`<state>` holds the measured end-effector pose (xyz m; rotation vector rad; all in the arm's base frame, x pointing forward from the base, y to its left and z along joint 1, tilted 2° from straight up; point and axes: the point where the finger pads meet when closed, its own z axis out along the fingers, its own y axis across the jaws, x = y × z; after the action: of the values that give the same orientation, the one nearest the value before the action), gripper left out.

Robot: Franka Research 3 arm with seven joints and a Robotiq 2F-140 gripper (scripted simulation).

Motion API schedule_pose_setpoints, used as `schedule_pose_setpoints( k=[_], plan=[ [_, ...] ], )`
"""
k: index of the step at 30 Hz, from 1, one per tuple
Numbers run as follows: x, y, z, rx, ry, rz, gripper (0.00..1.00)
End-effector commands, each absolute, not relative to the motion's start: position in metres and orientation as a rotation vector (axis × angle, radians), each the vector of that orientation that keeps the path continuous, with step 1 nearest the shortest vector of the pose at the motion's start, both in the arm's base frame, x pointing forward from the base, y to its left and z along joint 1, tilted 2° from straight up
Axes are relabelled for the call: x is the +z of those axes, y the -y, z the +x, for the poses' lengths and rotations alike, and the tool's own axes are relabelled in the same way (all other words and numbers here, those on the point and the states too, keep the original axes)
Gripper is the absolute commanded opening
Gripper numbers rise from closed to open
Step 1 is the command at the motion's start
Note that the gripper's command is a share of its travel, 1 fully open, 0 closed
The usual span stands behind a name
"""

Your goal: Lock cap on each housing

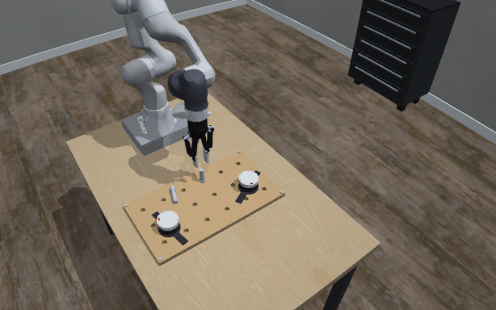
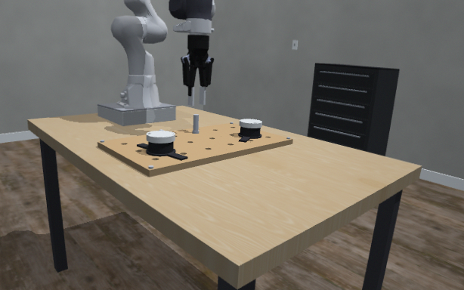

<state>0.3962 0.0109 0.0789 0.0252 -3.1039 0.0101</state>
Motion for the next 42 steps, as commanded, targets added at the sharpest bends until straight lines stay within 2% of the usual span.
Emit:
schedule_pose_setpoints(
  k=[1,42],
  plan=[
    [0.080,-0.010,0.397,0.014,3.105,0.024,0.36],
    [0.069,-0.010,0.396,0.014,3.105,0.024,0.36]
  ],
)
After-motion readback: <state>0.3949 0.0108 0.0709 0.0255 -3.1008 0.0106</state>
